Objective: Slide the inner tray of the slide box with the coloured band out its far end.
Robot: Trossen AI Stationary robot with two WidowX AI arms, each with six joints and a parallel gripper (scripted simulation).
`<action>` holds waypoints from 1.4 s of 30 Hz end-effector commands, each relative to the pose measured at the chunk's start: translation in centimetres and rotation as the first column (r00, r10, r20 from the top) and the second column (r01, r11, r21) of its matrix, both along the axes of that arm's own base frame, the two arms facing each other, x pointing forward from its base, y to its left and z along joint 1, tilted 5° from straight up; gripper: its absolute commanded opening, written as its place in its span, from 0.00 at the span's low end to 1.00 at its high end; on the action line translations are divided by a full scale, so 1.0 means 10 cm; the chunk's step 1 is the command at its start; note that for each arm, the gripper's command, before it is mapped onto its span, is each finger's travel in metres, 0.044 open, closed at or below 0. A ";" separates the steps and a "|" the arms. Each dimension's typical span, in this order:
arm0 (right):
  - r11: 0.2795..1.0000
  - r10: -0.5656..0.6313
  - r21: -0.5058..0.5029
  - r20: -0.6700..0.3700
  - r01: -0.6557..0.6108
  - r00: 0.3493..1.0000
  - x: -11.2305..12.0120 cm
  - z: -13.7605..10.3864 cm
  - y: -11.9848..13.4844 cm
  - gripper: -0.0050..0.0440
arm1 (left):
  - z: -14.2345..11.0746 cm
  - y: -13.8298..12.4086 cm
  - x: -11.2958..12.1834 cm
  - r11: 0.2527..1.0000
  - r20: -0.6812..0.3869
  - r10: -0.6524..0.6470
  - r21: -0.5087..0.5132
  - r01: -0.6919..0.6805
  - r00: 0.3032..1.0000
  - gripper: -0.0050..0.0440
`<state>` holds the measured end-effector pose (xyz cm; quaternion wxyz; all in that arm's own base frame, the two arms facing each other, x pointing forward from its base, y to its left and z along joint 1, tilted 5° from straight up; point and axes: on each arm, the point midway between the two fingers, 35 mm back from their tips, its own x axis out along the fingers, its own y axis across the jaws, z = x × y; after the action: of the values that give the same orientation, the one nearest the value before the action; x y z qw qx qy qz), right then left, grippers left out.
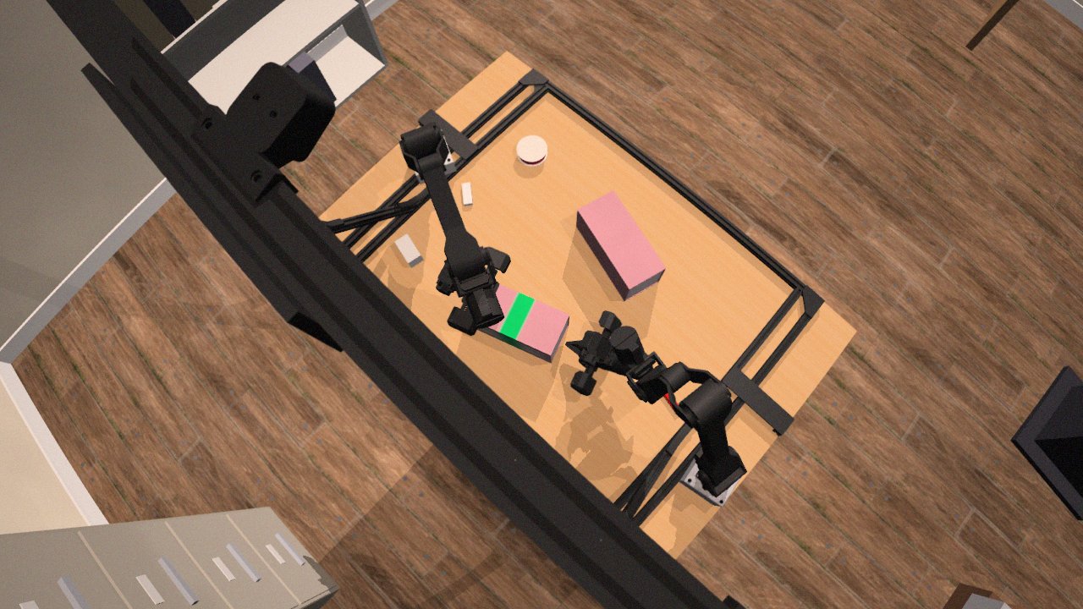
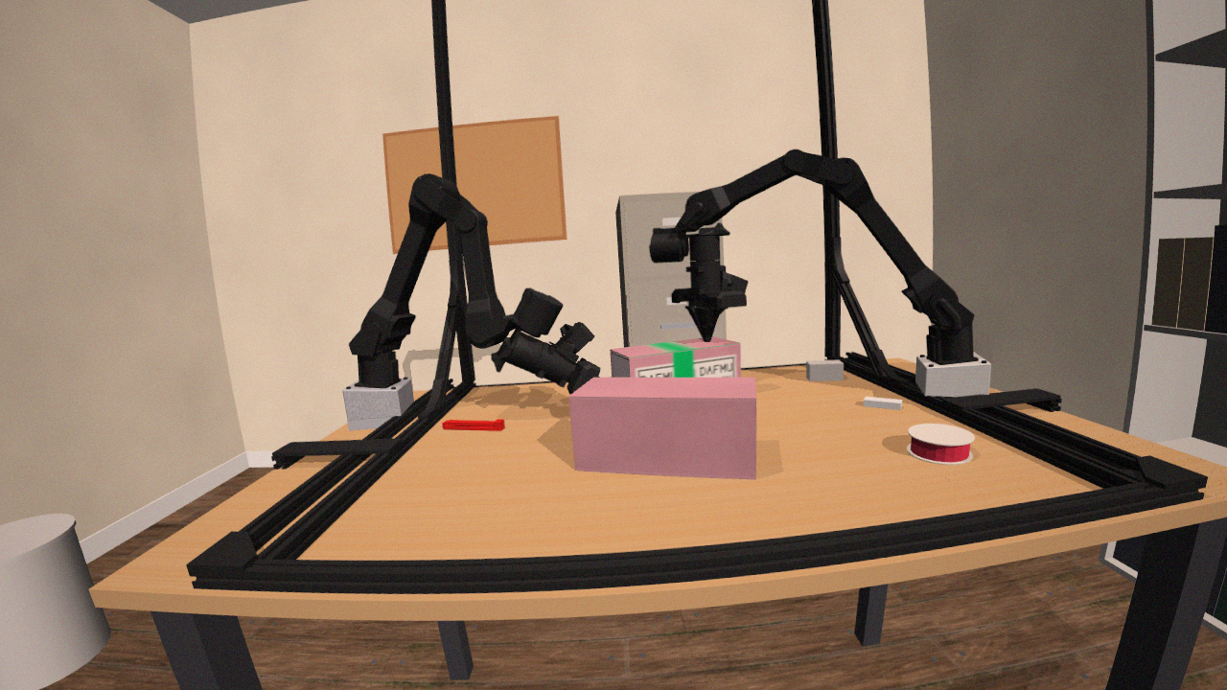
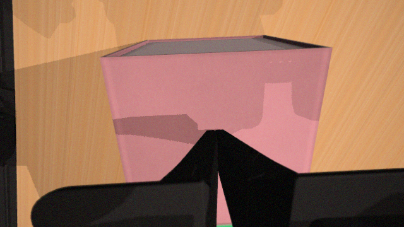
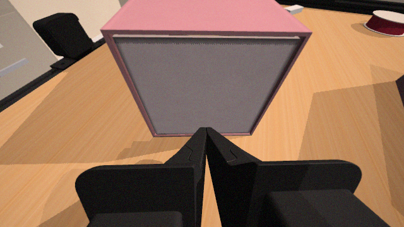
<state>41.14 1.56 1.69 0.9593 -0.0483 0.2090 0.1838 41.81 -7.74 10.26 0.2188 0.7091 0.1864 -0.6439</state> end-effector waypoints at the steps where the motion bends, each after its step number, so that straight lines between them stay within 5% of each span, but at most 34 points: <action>1: 1.000 0.000 -0.001 0.001 0.000 1.000 0.00 0.00 0.00 0.10 | -0.06 0.00 -0.01 1.000 -0.009 -0.005 0.000 0.005 1.000 0.10; 42: 1.000 0.000 -0.002 0.001 0.000 1.000 0.33 0.03 0.13 0.10 | -0.09 0.00 -0.01 1.000 -0.009 -0.005 0.000 0.005 1.000 0.10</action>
<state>43.71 2.65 1.92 0.9587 -0.0480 0.2113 0.1844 41.81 -7.75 10.24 0.2197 0.7103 0.1854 -0.6426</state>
